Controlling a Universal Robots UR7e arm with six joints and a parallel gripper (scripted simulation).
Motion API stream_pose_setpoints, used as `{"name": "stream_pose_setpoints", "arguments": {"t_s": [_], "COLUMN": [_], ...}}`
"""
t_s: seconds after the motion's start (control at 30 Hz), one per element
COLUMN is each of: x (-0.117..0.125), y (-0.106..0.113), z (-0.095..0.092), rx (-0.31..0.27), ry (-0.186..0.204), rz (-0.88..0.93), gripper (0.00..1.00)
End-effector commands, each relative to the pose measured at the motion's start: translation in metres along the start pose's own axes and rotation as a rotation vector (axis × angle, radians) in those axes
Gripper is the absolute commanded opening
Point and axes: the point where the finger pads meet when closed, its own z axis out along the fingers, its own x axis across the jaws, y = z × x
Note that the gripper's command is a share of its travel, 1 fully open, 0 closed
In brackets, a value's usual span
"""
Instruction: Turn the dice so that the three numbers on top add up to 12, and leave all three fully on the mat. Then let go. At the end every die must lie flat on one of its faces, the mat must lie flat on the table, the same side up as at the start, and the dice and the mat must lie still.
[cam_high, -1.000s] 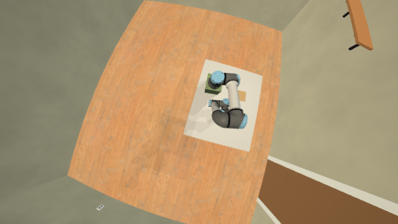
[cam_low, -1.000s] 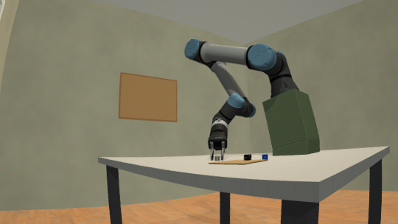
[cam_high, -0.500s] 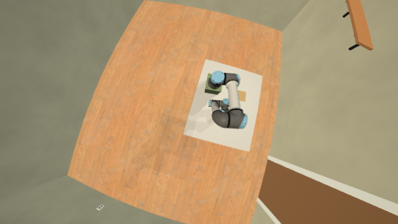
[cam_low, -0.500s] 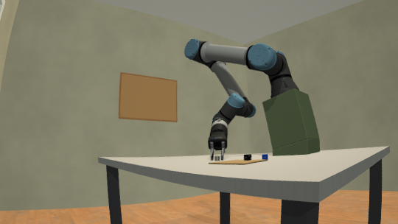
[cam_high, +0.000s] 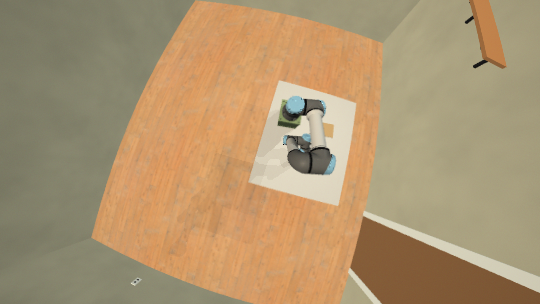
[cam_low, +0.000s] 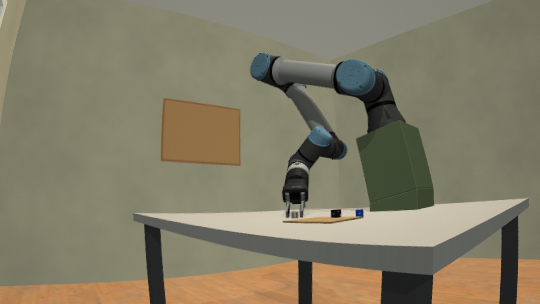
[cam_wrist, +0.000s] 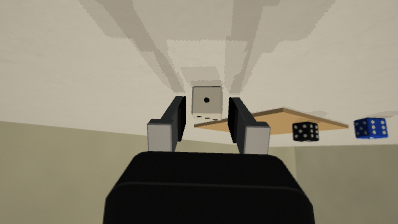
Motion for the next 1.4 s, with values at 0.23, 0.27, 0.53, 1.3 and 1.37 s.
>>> {"name": "stream_pose_setpoints", "arguments": {"t_s": [0.23,0.27,0.53,1.3,1.37], "x": [0.000,0.000,0.000,0.000,0.000], "y": [0.000,0.000,0.000,0.001,0.001], "z": [0.000,0.000,-0.005,-0.050,-0.051], "rx": [0.000,0.000,0.000,0.000,0.000], "ry": [0.000,0.000,0.000,0.000,0.000], "rz": [-0.001,-0.001,-0.001,-0.001,-0.001], "gripper": [0.70,0.70,0.70,0.70,0.70]}}
